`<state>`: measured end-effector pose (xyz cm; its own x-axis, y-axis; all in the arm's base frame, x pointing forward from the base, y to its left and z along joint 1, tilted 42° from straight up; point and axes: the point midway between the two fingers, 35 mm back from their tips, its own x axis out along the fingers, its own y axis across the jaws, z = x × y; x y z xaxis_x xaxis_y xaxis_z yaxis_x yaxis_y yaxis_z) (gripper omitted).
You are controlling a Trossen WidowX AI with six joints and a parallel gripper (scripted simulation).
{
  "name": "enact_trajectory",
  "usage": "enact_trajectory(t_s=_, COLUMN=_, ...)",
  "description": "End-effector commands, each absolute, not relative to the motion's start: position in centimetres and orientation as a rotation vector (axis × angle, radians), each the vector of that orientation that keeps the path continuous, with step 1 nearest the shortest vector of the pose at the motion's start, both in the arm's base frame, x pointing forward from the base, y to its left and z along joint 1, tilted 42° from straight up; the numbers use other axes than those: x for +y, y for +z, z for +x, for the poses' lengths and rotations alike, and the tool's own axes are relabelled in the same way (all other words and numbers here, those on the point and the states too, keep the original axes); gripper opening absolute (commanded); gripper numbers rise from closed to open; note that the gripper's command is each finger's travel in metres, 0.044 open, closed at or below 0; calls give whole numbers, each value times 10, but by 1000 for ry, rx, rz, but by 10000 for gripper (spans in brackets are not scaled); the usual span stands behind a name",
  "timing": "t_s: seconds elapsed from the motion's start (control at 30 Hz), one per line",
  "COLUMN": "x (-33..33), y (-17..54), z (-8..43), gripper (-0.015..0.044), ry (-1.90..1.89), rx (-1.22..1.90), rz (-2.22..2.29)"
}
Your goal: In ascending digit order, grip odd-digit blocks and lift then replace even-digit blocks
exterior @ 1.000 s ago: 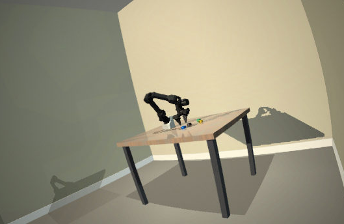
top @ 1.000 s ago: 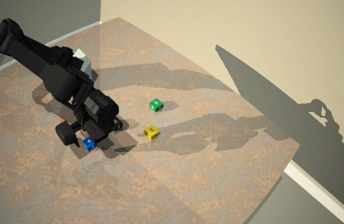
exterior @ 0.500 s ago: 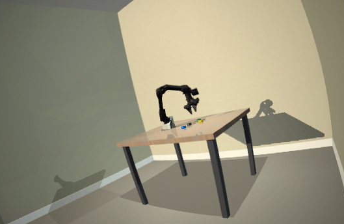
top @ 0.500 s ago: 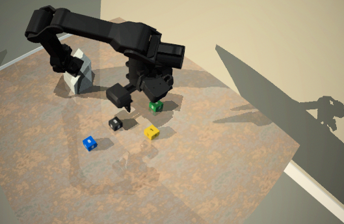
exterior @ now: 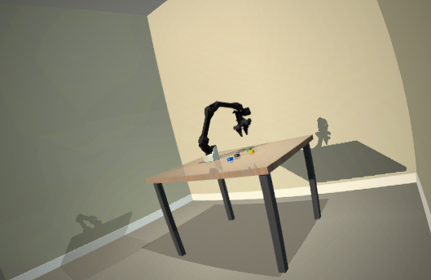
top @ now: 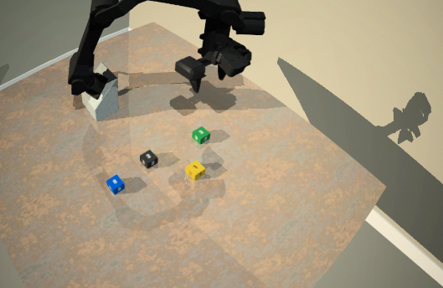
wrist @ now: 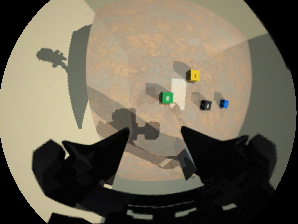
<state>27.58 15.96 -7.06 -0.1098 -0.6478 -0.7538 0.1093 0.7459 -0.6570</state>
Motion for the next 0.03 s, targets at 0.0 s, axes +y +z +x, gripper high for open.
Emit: enact_trajectory(t_s=0.0, x=162, y=-73, z=275, gripper=400, ry=-696, rx=1562, rz=-433)
